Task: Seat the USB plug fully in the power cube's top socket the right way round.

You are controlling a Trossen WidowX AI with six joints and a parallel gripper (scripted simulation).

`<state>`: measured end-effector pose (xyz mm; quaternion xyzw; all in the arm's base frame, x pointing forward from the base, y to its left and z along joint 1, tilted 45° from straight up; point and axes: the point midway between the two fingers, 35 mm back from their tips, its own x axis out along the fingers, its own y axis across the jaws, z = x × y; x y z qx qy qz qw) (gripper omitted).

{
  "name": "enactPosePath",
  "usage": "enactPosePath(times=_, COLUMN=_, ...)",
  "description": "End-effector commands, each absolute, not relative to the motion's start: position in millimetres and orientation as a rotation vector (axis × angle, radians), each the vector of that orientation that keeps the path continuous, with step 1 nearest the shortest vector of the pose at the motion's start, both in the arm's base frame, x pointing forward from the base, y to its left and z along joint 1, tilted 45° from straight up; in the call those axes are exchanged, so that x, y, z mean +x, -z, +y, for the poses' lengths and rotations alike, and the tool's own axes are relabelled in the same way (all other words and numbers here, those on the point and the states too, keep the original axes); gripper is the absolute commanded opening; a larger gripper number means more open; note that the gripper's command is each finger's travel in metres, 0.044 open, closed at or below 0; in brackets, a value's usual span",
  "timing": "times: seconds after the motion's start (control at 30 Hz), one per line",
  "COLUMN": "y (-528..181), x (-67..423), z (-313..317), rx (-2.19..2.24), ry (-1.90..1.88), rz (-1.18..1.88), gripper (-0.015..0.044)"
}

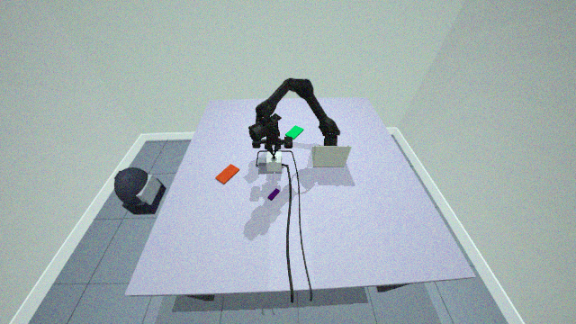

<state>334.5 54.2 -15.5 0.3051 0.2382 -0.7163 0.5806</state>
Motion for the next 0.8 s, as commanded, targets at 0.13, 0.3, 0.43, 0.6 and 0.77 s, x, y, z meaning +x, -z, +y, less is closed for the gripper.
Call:
enactPosePath(times=0.13, y=15.6, x=334.8, z=53.0, rx=0.710, ry=1.670, rz=0.556, gripper=0.0000)
enactPosePath(times=0.3, y=16.0, x=334.7, z=52.6, rx=0.710, ry=1.670, rz=0.556, gripper=0.0000)
enactPosePath(times=0.43, y=16.3, x=334.7, z=52.3, rx=0.710, ry=1.670, rz=0.556, gripper=0.0000)
enactPosePath(times=0.6, y=16.8, x=334.6, z=51.9, rx=0.710, ry=1.670, rz=0.556, gripper=0.0000)
enactPosePath(times=0.77, y=17.2, x=334.5, z=51.4, rx=0.710, ry=1.670, rz=0.556, gripper=0.0000)
